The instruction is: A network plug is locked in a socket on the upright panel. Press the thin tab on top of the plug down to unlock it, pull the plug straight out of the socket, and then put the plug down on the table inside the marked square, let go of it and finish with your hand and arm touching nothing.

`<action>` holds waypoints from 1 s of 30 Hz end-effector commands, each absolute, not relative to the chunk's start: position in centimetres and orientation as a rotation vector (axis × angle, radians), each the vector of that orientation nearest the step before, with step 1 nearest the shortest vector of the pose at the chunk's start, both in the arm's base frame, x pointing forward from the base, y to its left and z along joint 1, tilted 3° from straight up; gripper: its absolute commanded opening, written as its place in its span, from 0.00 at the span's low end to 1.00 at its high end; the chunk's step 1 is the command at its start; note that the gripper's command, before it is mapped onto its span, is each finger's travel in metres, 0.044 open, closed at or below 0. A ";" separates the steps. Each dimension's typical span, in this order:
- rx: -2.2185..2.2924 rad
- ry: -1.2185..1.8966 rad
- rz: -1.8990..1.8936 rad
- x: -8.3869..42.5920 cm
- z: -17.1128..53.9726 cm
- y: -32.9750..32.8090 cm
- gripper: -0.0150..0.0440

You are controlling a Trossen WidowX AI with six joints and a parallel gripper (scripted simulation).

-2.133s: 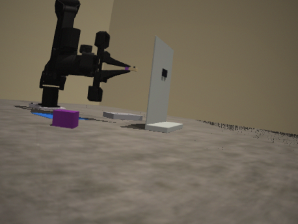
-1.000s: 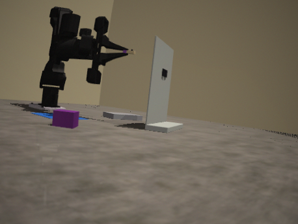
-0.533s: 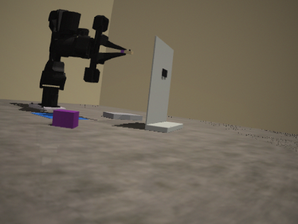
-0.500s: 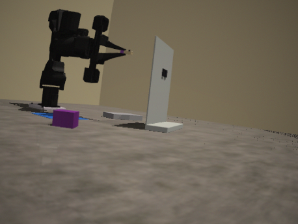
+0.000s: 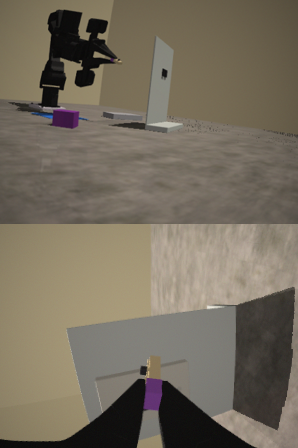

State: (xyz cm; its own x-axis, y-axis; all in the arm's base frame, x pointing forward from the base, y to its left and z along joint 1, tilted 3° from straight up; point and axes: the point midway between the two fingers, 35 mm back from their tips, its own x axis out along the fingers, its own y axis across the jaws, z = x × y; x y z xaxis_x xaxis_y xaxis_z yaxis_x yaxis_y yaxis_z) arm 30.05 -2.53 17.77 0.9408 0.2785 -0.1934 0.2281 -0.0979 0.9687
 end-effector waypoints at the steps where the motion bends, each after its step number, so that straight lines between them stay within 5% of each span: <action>1: 1.703 0.376 -0.049 30.0 17.3 -3.4 0.25; 30: 1.685 0.377 -0.793 23.9 12.5 -8.3 0.25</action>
State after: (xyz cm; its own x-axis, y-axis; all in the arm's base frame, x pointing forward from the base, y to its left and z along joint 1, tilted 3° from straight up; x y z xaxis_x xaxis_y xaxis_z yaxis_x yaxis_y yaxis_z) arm 24.79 -7.81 12.66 0.7540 -0.1252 -0.6448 0.6024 -0.2597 0.7548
